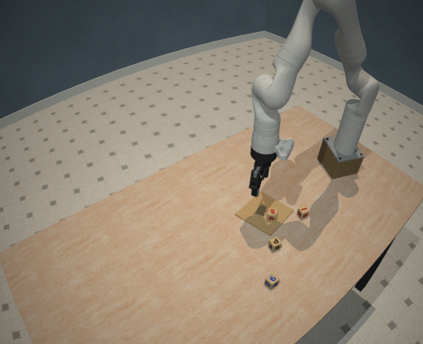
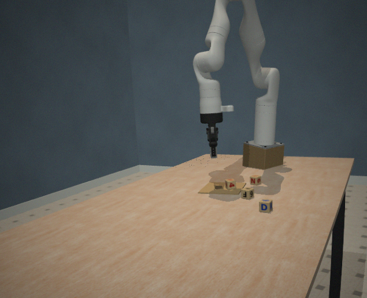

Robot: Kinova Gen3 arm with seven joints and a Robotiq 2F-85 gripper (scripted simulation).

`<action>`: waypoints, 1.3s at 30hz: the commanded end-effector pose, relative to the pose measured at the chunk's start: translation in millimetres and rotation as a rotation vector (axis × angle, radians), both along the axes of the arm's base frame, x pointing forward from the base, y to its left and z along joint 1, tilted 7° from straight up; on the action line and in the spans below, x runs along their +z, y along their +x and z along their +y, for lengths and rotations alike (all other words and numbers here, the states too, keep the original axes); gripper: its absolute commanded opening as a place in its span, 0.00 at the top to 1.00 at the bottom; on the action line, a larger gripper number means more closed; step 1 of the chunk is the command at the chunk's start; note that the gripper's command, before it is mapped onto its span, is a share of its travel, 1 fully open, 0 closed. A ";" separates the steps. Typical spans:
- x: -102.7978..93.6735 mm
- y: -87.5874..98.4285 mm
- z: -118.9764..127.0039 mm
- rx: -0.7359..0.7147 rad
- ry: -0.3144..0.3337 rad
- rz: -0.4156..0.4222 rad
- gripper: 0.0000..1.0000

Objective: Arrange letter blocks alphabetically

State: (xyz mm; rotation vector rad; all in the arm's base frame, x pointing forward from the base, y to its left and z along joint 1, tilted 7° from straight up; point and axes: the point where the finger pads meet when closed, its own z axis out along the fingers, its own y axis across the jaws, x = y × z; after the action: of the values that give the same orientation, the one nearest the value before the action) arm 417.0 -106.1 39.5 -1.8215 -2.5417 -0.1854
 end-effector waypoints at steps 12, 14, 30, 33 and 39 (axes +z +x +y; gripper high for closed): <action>15.6 -31.7 53.4 0.319 -0.020 -0.035 0.00; 19.1 -41.4 65.7 0.400 -0.025 -0.043 0.00; 35.1 -99.4 119.3 0.816 -0.054 -0.088 0.00; 35.1 -99.9 119.2 0.817 -0.053 -0.087 0.00; 35.3 -98.9 119.3 0.816 -0.054 -0.088 0.00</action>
State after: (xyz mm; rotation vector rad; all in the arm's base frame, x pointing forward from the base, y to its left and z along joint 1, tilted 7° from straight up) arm 316.9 12.1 73.8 -0.6862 -3.0991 -0.1771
